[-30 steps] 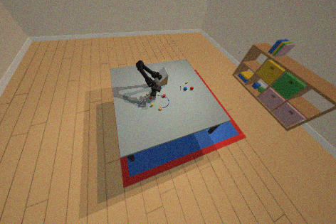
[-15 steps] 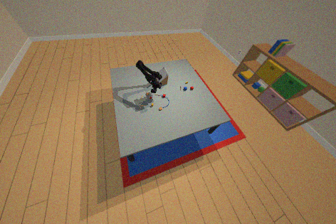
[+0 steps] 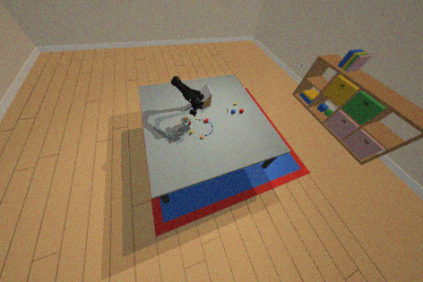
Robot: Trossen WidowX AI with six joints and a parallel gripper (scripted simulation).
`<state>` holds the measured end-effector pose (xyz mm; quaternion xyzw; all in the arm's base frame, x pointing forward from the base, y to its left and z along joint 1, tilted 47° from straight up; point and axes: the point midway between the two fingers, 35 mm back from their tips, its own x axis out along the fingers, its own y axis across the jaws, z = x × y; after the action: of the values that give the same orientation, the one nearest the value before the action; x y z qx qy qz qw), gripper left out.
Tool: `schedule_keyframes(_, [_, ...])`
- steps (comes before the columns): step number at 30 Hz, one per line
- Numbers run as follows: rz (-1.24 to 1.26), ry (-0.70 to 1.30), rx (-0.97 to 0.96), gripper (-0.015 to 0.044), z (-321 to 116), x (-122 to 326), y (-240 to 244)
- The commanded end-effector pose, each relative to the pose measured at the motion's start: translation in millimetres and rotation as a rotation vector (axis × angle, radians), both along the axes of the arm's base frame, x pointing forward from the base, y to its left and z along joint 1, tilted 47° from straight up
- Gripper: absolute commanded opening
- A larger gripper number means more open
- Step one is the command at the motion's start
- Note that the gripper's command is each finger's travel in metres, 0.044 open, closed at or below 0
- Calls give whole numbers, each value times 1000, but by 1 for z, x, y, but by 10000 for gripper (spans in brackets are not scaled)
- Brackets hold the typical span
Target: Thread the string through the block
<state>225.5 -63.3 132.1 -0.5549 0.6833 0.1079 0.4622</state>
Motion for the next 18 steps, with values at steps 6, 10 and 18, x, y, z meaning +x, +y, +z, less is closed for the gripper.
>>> schedule_keyframes(6, [1,-3,0,440,1,1,1])
schedule_keyframes(10, [1,-3,0,440,1,1,1])
schedule_keyframes(18, [1,-3,0,440,1,1,1])
